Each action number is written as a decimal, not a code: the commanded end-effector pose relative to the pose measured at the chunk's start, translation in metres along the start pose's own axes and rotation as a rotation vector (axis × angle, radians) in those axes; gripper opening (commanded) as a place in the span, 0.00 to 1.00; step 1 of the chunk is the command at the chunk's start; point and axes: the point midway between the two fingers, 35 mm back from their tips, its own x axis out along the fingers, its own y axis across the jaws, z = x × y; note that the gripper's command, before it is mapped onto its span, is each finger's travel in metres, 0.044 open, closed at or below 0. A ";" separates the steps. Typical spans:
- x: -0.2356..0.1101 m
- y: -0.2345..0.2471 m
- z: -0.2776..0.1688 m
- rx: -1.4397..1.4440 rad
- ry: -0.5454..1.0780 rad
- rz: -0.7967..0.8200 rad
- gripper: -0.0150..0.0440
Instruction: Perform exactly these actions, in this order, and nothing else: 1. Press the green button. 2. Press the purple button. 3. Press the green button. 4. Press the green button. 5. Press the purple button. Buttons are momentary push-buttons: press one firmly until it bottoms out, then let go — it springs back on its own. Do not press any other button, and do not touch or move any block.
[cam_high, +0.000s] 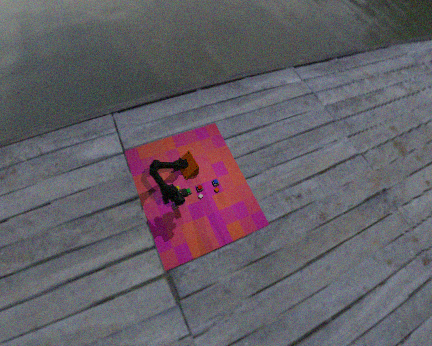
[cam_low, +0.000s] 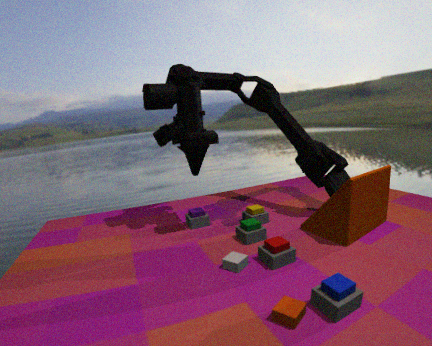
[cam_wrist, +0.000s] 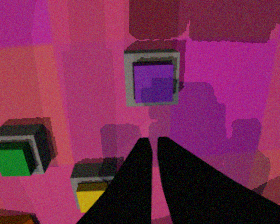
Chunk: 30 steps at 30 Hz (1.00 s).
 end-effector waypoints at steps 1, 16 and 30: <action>0.000 -0.012 0.003 -0.018 0.000 -0.010 0.29; 0.062 -0.013 0.003 -0.016 -0.002 -0.013 0.29; 0.084 -0.014 0.004 -0.016 -0.002 -0.013 0.29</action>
